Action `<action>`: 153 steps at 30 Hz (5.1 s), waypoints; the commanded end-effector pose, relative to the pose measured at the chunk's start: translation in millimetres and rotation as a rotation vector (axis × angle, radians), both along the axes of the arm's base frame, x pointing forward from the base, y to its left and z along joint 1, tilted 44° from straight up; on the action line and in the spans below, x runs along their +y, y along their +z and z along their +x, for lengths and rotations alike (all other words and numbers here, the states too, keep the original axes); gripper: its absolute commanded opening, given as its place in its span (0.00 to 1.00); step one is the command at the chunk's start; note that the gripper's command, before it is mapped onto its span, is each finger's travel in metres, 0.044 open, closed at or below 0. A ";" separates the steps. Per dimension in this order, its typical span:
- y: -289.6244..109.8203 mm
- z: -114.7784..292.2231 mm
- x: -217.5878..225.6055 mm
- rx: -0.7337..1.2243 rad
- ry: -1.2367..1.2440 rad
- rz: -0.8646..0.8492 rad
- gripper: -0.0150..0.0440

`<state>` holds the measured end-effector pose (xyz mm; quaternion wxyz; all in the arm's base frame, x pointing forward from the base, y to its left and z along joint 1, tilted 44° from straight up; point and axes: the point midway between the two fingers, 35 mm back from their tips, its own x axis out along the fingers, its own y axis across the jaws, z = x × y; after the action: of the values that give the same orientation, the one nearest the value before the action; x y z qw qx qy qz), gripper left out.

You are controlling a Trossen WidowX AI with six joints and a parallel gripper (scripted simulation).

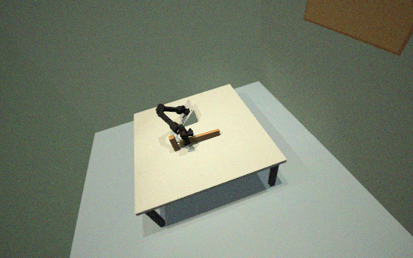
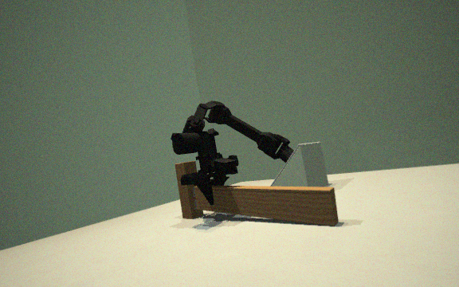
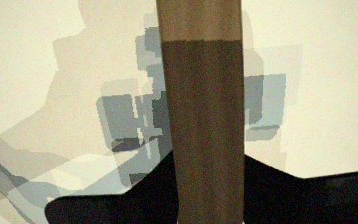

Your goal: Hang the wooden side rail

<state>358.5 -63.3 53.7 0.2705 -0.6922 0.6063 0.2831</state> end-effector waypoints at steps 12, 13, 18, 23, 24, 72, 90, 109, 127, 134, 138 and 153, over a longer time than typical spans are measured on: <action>2.7 0.8 -1.1 -0.006 0.005 -0.003 0.25; 2.9 0.7 -1.1 -0.006 0.005 -0.003 0.25; 3.7 0.1 -1.2 -0.006 0.005 -0.003 0.25; 4.4 0.1 -1.2 -0.006 0.005 -0.003 0.25; 4.6 0.2 -1.2 -0.006 0.005 -0.003 0.25; 7.9 2.0 -5.4 -0.006 0.005 -0.003 0.25; 10.0 1.1 -6.2 -0.006 0.005 -0.003 0.25; 10.9 2.3 -8.2 -0.007 0.005 -0.003 0.25; 12.5 0.9 -9.6 -0.006 0.005 -0.003 0.25; 13.3 1.7 -9.9 -0.007 0.005 -0.003 0.25; 13.7 2.2 -10.1 -0.007 0.005 -0.003 0.25; 14.7 2.4 -11.5 -0.007 0.005 -0.003 0.25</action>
<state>359.1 -75.5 64.7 0.2692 -0.6920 0.6069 0.2833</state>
